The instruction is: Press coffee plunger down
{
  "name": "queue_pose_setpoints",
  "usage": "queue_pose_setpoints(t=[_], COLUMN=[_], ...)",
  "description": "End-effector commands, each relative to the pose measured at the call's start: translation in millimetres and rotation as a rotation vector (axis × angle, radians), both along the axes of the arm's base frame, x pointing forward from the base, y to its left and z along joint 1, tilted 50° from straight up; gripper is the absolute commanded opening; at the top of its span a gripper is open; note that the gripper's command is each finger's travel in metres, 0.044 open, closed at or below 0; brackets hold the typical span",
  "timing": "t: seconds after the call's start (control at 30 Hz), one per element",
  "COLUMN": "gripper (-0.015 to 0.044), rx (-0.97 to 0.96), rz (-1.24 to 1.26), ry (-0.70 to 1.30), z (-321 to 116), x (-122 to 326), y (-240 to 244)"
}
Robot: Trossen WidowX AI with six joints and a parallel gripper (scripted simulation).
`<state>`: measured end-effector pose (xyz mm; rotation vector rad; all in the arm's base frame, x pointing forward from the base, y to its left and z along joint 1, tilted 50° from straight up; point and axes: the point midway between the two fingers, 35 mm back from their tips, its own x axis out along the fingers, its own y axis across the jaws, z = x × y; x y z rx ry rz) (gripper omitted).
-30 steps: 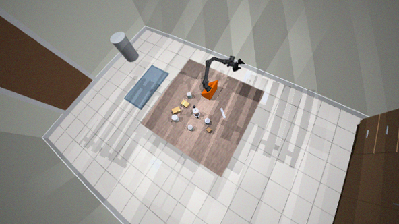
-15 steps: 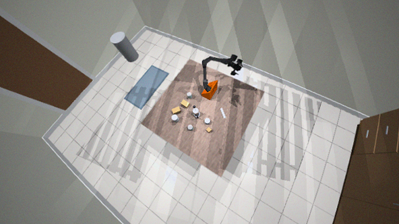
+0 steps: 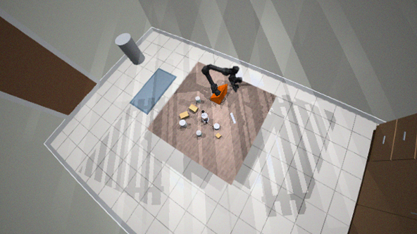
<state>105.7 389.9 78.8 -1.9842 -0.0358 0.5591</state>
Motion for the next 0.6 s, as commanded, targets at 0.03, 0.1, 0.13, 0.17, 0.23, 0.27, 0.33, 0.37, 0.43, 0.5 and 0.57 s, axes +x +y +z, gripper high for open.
queue_pose_setpoints(t=[0.03,0.1,0.13,0.17,0.23,0.27,0.33,0.37,0.43,0.5,0.57], gripper=[0.0440,0.0440,0.0440,0.0440,0.0440,0.0440,0.0440,0.0440,0.0440,0.0440,0.0440], rx=[0.218,0.308,0.354,0.401,0.501,0.551,0.653,0.704,0.807,0.910,1.002], rz=[-0.286,-0.400,-0.456,-0.513,-0.631,-0.689,-0.803,-0.858,-0.966,-1.070,-1.158], ry=[0.019,0.016,0.011,0.005,-0.015,-0.028,-0.061,-0.081,-0.129,-0.185,-0.245], z=[17,23,25,28,33,36,40,42,45,48,50], x=[72,97,108,119,138,147,161,167,175,179,180], y=[-54,-80,-93,-108,-139,-155,-188,-205,-240,-274,-304])
